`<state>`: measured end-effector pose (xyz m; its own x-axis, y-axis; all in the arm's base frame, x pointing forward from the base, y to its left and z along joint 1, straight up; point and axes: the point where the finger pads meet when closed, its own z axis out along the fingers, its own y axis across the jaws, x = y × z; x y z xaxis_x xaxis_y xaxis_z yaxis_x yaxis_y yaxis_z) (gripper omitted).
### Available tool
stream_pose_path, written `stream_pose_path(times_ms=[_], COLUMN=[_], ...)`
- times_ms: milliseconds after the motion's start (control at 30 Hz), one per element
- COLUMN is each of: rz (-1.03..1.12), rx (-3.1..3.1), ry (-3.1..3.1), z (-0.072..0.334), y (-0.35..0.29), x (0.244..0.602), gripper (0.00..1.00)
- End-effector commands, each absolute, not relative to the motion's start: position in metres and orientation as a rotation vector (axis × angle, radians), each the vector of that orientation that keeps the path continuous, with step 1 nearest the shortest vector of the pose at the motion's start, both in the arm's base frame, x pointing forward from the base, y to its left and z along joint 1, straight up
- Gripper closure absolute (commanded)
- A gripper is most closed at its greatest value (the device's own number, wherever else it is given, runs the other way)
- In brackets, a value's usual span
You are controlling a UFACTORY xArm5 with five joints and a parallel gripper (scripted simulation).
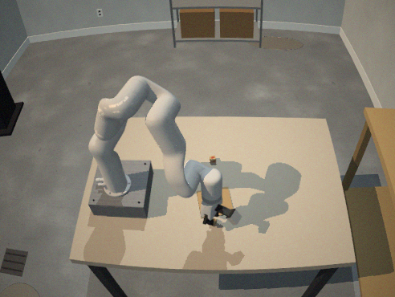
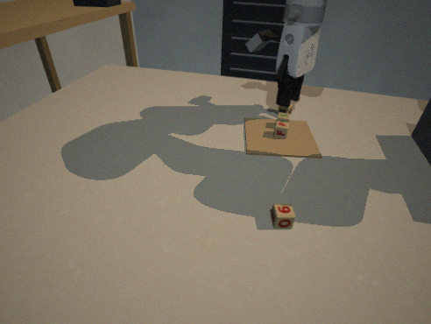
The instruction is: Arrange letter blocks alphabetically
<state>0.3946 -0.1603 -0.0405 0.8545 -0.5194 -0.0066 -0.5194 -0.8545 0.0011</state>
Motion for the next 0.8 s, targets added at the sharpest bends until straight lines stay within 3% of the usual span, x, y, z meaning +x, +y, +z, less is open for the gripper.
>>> stream_pose_path(times_ms=[0, 767], rz=[0.005, 0.005], rx=[-3.025, -3.025], ry=[0.847, 0.847], z=[-0.040, -0.066], y=[-0.161, -0.161], x=[0.396, 0.396], gripper=[0.58, 0.58])
